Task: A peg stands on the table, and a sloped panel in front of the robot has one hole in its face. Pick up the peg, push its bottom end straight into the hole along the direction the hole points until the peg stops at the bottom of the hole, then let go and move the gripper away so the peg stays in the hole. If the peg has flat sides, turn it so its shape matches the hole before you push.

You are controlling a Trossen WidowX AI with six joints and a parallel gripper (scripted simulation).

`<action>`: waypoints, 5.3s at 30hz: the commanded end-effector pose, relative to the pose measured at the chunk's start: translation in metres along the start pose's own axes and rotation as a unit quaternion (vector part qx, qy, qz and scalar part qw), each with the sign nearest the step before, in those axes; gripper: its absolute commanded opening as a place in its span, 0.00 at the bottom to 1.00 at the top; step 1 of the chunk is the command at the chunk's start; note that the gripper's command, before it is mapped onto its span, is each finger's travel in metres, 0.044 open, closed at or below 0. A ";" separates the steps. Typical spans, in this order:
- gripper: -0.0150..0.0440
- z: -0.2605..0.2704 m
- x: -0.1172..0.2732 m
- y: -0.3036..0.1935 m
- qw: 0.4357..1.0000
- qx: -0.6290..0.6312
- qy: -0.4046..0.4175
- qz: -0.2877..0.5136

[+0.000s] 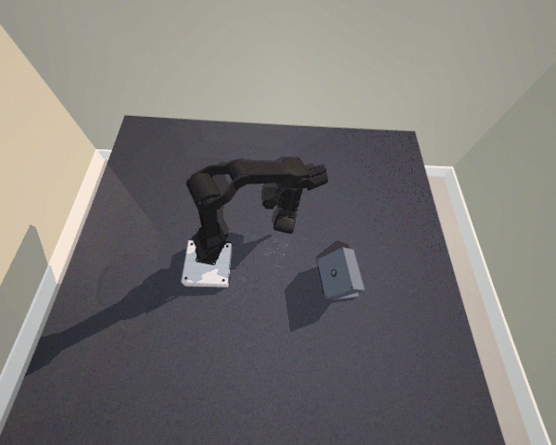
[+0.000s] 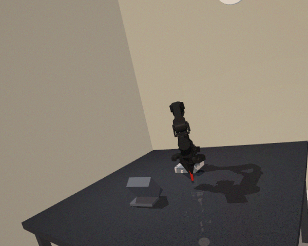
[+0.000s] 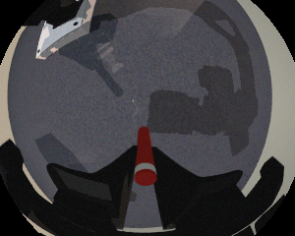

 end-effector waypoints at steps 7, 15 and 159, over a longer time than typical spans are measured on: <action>0.25 0.001 0.038 0.000 1.000 -0.001 -0.003 0.001; 0.25 0.005 0.039 -0.001 1.000 -0.015 -0.010 0.004; 0.25 0.152 0.041 -0.017 0.828 -0.472 -0.256 0.163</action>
Point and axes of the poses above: the point midway between the two fingers, 35 mm back from their tips, its own x axis back along the fingers, its own z axis across the jaws, y = z × x, the point moved 5 cm from there along x, back along the fingers, and after that the axes turned 10 degrees about x, right-handed, at the moved point
